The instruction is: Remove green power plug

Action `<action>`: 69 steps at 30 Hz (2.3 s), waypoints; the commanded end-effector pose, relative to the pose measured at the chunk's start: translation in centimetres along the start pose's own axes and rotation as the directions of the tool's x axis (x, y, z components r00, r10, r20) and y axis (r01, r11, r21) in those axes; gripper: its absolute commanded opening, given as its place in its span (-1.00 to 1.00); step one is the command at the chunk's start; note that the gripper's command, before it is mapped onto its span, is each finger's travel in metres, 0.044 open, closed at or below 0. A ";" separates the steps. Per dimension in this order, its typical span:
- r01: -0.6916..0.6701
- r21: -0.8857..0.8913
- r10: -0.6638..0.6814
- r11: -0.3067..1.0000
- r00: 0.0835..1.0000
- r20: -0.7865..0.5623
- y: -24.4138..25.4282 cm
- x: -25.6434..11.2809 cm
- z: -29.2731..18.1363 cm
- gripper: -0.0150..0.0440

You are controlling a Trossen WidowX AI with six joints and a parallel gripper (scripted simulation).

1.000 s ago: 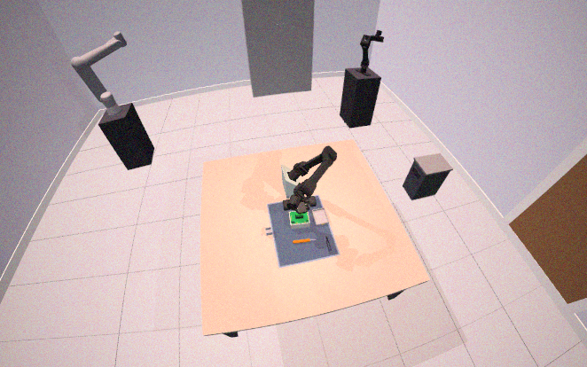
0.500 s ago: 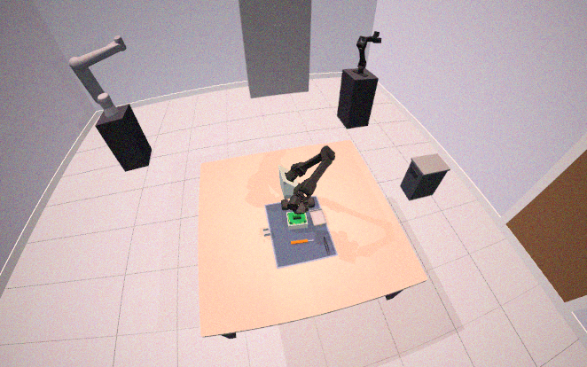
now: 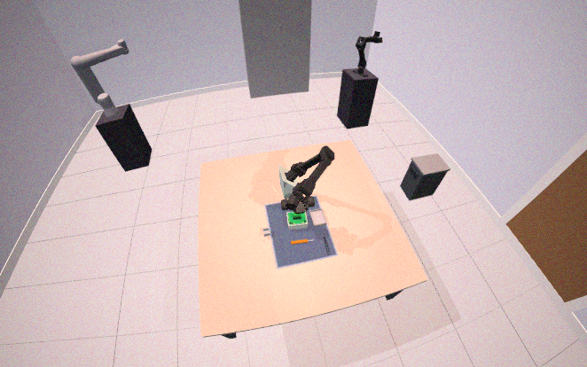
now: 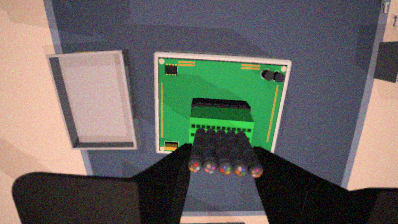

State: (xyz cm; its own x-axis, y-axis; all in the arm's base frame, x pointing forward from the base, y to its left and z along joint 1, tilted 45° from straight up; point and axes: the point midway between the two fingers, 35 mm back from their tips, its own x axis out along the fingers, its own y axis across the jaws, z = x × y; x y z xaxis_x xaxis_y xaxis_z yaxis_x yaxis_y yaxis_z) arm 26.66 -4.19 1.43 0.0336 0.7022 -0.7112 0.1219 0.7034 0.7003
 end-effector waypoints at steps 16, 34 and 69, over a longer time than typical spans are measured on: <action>0.000 0.024 -0.001 1.000 1.000 0.028 -0.4 0.5 0.0 -0.14; 0.000 0.024 -0.001 1.000 1.000 0.028 -0.4 1.8 0.1 0.36; 0.003 0.024 -0.004 1.000 1.000 0.028 -0.4 1.6 0.1 -0.49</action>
State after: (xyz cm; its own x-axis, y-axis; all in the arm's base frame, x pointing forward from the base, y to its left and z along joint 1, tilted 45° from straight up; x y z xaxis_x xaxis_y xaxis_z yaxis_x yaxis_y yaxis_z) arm 26.93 -2.73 -0.35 0.0648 0.7024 -0.7088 0.1383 0.6971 0.7035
